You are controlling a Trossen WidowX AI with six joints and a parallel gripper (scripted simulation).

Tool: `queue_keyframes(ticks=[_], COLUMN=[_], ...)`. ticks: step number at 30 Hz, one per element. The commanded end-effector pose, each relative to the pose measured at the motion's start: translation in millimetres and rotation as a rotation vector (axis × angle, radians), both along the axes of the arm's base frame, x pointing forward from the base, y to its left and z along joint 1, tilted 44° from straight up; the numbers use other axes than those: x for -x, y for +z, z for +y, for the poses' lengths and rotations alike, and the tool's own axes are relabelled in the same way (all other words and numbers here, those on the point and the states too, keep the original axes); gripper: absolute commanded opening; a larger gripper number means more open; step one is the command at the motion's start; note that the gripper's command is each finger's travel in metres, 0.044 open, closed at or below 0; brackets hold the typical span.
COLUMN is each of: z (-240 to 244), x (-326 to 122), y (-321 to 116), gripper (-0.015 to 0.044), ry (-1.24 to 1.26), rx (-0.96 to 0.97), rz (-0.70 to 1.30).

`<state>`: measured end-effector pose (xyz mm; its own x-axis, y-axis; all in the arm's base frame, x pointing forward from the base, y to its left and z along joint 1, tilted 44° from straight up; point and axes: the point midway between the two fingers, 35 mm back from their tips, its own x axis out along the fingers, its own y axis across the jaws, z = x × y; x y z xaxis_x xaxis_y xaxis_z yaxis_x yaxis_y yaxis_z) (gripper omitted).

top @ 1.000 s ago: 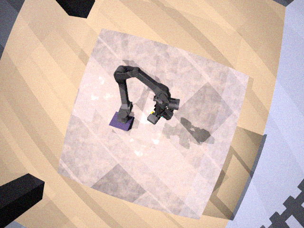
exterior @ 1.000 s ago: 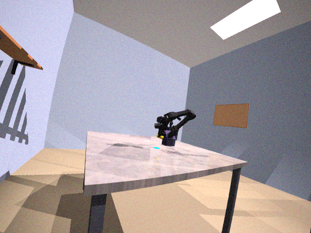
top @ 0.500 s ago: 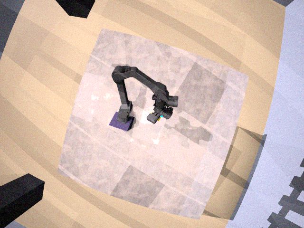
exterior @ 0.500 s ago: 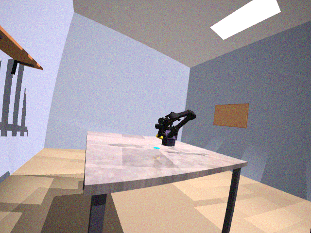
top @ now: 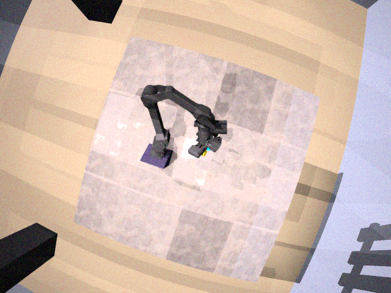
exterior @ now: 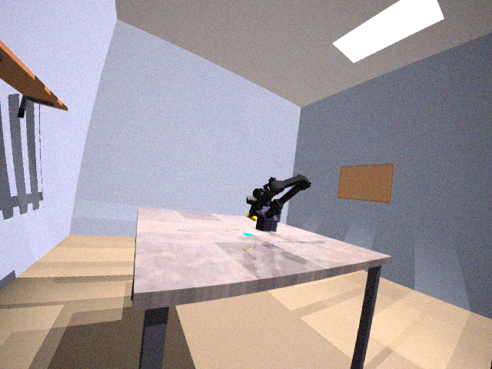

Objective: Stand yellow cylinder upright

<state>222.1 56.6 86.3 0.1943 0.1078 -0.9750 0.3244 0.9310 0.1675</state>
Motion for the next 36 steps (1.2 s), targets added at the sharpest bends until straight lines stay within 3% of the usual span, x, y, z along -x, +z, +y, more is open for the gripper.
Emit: queue_keyframes(ticks=[1,36], z=[-0.8,-0.1], x=[0.1,-3.3], y=[0.0,1.4], gripper=[0.0105,0.0105], ry=[-0.009,-0.087], rx=[0.017,0.126], rz=[-0.019,-0.206])
